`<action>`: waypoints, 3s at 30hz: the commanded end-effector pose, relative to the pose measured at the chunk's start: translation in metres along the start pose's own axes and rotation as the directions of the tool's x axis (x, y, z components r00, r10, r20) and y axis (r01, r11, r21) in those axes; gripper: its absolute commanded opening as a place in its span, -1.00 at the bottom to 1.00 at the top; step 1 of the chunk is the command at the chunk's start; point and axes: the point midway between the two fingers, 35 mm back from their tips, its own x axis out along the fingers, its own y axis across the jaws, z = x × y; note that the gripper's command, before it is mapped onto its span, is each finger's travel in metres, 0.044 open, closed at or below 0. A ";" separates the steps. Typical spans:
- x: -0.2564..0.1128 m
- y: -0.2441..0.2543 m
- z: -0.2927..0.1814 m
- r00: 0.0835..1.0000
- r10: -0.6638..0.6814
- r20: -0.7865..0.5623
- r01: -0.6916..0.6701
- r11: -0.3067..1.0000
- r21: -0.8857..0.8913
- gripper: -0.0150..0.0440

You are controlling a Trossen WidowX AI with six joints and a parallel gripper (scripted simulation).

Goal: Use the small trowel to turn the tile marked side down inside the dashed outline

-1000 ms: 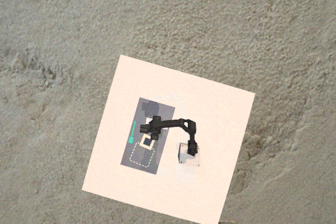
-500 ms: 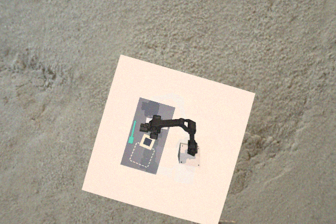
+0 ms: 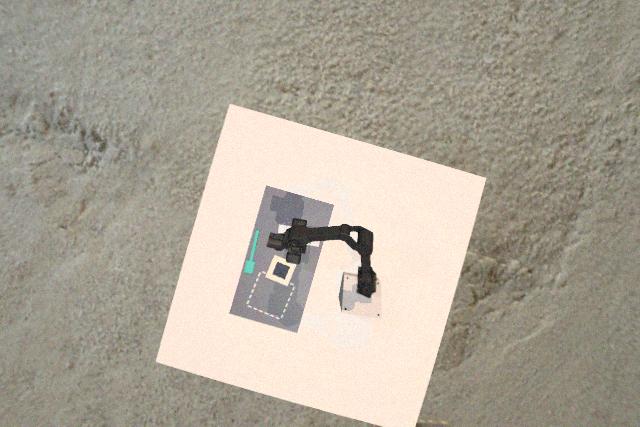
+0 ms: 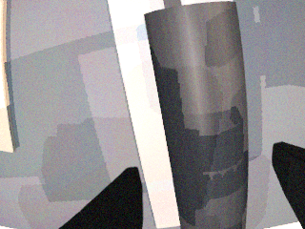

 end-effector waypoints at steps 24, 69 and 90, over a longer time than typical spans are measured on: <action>0.010 0.000 -0.001 1.000 -0.005 -0.002 0.005 1.000 -0.007 -0.05; 0.010 0.000 -0.001 1.000 -0.005 -0.002 0.004 0.497 0.868 -0.05; 0.010 0.000 -0.001 1.000 -0.005 -0.002 0.004 0.349 0.937 0.42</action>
